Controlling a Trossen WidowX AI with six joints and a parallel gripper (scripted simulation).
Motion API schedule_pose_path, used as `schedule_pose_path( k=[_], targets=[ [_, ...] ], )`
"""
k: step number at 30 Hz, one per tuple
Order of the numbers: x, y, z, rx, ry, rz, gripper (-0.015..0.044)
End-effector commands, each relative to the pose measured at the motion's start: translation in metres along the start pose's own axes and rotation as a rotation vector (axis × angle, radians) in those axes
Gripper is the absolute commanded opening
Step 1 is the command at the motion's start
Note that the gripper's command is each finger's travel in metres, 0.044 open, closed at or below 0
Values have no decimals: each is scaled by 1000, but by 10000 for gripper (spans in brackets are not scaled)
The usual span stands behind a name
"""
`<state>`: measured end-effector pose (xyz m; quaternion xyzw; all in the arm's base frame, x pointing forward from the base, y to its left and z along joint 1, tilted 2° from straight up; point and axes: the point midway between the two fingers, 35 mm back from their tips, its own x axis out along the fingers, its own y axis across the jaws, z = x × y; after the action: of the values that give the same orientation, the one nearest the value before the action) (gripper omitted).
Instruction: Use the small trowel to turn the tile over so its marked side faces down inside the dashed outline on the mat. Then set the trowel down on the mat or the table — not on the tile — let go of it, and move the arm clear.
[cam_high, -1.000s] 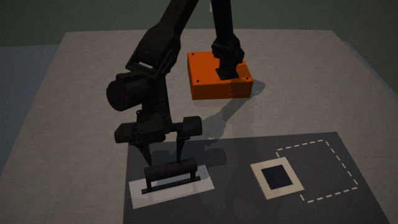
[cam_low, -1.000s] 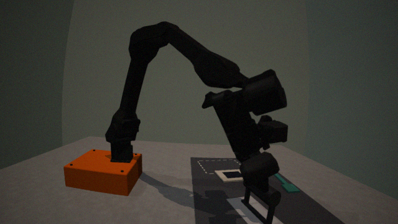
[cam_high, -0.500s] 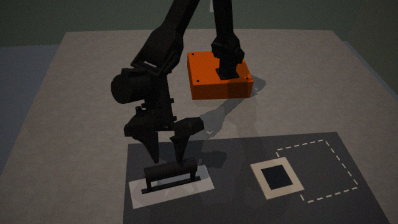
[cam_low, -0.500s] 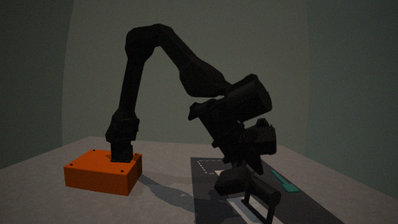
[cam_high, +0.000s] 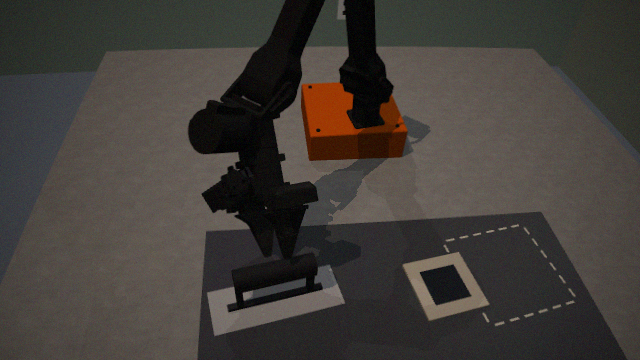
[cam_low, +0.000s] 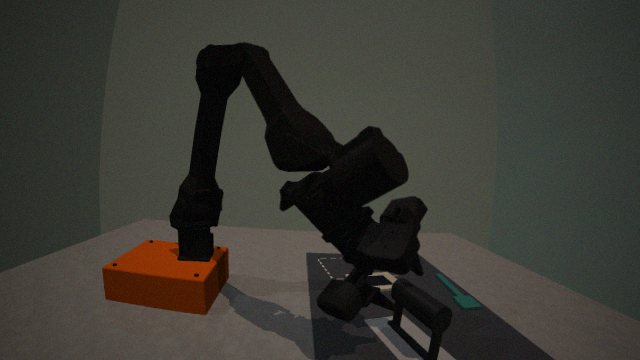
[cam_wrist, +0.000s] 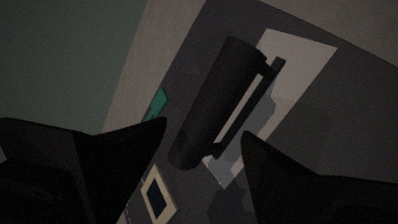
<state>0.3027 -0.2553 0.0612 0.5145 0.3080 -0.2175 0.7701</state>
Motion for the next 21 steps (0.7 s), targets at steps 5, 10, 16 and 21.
schedule_pose_path(
  k=[5, 10, 16, 21],
  targets=[
    [-4, -2, -10, 237, -9, 66, 300],
    [-5, -3, -13, 312, -9, 88, 300],
    [-1, -2, -13, 312, -9, 87, 300],
    [6, -2, -12, 312, -9, 86, 300]
  ],
)
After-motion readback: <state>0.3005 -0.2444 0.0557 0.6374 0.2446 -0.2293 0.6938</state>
